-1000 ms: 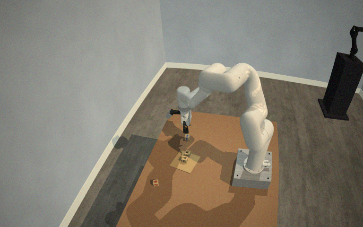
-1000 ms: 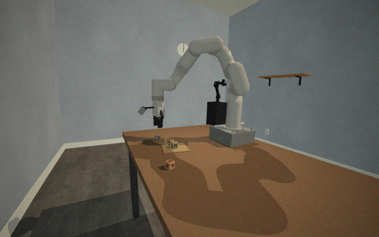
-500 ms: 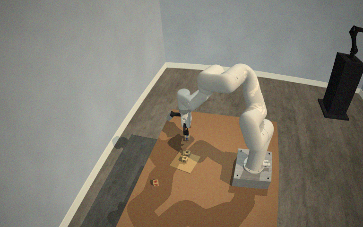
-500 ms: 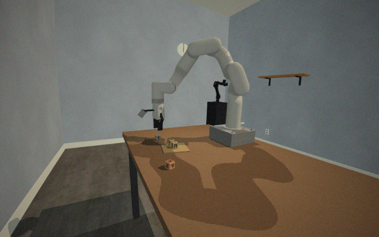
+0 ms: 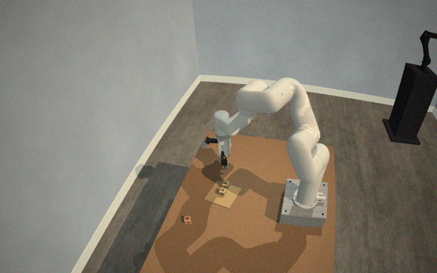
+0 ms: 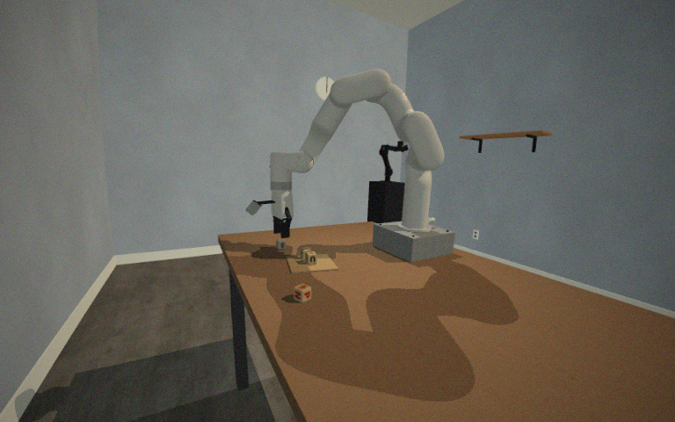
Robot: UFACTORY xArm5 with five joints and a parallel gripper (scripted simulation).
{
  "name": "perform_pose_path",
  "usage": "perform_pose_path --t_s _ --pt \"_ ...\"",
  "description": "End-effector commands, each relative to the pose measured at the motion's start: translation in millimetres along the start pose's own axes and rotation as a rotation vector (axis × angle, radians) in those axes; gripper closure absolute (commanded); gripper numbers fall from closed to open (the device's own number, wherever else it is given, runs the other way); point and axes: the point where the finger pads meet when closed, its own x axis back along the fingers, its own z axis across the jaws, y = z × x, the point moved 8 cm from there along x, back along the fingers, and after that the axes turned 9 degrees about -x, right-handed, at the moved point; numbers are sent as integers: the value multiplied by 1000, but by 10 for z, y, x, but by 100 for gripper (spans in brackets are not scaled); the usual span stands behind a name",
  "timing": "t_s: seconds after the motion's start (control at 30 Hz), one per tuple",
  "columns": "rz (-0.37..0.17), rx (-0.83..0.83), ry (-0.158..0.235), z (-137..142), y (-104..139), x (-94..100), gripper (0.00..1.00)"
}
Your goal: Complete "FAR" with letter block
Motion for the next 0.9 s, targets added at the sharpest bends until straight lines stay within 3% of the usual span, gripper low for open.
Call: perform_pose_path --t_s 0.0,0.87 --pt "4 0 2 5 -13 -20 31" --pt "4 0 2 5 -13 -81 31"
